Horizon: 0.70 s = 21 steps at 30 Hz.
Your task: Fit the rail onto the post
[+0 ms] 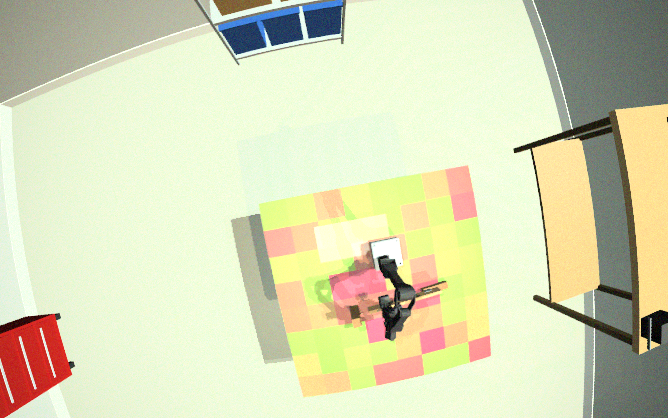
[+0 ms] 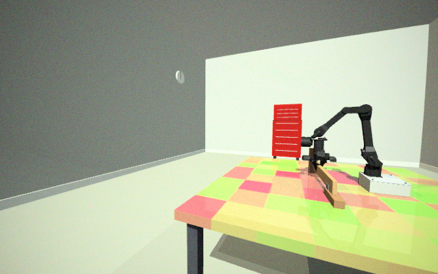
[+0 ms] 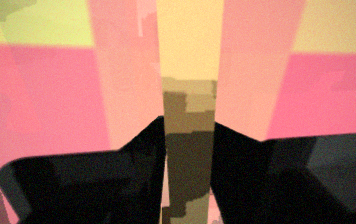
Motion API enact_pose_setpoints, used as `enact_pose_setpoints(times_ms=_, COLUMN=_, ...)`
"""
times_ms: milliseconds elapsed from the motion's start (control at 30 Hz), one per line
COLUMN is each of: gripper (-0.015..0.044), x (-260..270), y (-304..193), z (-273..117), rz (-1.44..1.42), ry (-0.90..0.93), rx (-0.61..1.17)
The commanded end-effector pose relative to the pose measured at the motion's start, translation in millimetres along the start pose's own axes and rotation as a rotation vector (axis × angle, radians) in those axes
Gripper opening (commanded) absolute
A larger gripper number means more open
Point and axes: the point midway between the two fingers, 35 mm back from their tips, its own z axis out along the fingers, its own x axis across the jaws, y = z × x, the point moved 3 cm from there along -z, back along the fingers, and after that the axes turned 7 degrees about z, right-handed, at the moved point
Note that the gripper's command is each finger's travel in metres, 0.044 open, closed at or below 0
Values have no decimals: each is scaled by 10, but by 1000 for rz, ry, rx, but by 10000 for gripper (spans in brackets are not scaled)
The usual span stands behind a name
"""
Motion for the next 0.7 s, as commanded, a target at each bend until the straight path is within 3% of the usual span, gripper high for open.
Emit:
enact_pose_setpoints(times_ms=0, gripper=0, x=-49, y=-19, z=-34, rz=-3, ry=-14, rx=-1)
enact_pose_setpoints(times_ms=667, gripper=0, x=-62, y=-76, z=-18, rz=-3, ry=-14, rx=-1)
